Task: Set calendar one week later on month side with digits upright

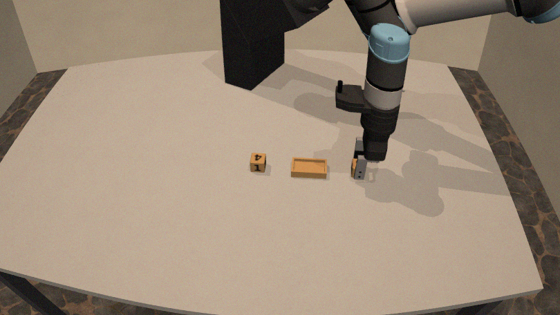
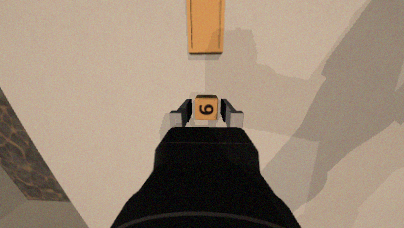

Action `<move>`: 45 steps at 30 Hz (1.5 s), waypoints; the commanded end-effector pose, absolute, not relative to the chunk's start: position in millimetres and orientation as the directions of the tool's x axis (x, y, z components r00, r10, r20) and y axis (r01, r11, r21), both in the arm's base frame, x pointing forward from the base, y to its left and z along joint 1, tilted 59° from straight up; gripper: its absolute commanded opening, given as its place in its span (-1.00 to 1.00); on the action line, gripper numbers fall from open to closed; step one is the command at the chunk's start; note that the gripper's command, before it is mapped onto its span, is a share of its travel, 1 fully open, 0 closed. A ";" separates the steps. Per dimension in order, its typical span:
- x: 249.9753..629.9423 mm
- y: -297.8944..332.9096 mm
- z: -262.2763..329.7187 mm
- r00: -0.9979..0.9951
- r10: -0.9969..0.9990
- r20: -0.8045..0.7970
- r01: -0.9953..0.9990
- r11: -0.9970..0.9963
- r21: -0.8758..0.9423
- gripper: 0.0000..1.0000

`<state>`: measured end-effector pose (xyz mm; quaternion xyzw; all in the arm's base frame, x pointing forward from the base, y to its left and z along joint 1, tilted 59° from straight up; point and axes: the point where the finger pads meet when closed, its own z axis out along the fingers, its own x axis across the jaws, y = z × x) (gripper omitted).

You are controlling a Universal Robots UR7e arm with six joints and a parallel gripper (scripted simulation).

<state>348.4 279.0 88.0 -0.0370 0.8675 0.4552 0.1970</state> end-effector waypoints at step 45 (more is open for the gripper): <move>344.6 267.5 95.2 -0.919 0.117 -0.376 -0.243 0.583 0.775 0.74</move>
